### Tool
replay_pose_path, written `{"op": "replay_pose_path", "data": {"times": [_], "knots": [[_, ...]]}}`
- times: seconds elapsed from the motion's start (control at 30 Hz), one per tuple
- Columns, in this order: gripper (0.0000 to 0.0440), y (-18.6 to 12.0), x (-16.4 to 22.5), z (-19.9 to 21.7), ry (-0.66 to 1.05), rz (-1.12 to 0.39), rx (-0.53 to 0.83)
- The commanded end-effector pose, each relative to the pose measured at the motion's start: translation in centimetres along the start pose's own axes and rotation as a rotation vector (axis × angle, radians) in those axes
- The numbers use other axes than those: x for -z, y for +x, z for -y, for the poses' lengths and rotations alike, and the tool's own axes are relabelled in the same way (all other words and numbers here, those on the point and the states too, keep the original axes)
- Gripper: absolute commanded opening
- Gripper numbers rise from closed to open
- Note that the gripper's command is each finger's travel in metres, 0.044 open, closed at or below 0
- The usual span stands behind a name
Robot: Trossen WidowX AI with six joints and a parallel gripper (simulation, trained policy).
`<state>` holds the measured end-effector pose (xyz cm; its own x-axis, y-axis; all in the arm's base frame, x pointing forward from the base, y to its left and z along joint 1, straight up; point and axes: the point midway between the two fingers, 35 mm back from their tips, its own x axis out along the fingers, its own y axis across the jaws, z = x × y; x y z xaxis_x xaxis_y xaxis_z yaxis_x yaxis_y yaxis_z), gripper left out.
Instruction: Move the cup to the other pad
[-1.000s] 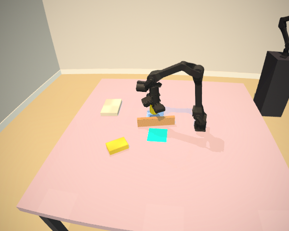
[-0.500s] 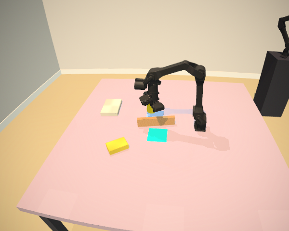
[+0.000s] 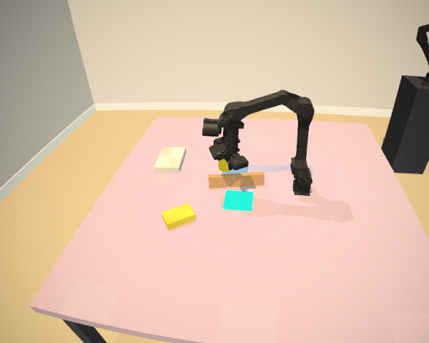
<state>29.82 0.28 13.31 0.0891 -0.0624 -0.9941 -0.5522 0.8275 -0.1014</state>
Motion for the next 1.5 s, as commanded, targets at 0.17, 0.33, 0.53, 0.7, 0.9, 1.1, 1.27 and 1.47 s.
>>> {"op": "replay_pose_path", "data": {"times": [0.17, 0.33, 0.53, 0.7, 0.9, 1.1, 1.27, 1.47], "knots": [[0.0, -0.1, -1.2, -2.1, -0.035, 0.031, 0.009], [0.0, 0.2, -1.9, -3.5, -0.057, 0.044, 0.011], [0.0, 0.6, -2.4, -5.3, -0.082, 0.058, 0.011], [0.0, 1.1, -2.7, -6.9, -0.101, 0.067, 0.009], [0.0, 1.7, -2.8, -8.7, -0.118, 0.075, 0.007], [0.0002, 2.6, -2.6, -10.1, -0.125, 0.077, 0.005], [0.0009, 3.6, -2.1, -10.9, -0.123, 0.07, 0.005], [0.0037, 4.8, -1.5, -11.5, -0.112, 0.066, 0.009]]}}
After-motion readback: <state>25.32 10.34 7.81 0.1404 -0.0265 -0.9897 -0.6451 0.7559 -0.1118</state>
